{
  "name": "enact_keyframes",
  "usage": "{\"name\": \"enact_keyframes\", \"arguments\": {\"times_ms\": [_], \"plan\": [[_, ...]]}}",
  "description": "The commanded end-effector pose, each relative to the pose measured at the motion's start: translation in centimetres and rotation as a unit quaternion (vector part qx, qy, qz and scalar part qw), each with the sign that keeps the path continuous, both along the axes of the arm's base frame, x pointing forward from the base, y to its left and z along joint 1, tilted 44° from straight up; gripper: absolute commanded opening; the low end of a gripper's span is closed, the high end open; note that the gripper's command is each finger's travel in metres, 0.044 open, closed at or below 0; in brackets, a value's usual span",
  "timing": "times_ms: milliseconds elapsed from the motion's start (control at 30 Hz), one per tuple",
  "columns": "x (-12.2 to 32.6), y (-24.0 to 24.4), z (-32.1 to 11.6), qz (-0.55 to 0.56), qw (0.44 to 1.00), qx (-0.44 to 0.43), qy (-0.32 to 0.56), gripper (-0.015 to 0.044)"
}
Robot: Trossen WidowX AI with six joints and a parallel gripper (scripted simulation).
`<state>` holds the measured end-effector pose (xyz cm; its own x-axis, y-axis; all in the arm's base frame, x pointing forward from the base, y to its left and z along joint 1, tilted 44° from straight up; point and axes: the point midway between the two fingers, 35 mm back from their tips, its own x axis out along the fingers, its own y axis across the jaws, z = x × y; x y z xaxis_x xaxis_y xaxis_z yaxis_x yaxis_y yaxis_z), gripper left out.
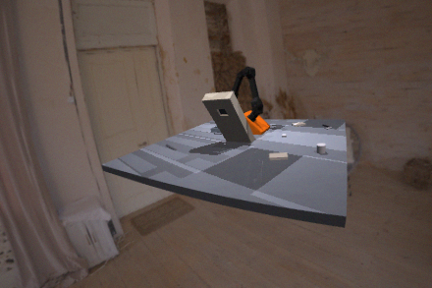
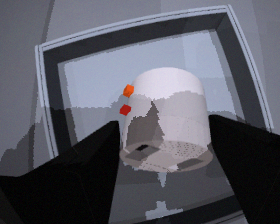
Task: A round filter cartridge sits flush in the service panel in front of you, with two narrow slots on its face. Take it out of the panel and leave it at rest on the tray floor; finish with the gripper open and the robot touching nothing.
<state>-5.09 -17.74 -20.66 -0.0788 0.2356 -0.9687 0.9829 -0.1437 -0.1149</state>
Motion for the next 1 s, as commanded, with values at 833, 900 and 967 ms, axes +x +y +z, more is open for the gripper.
{"name": "enact_keyframes", "arguments": {"times_ms": [833,900,967], "plan": [[-0.2,-4.4,4.3,0.003,1.0,-0.005,0.002,0.044],[-0.2,-4.4,4.3,0.003,1.0,-0.005,0.002,0.044],[-0.2,-4.4,4.3,0.003,1.0,-0.005,0.002,0.044]]}}
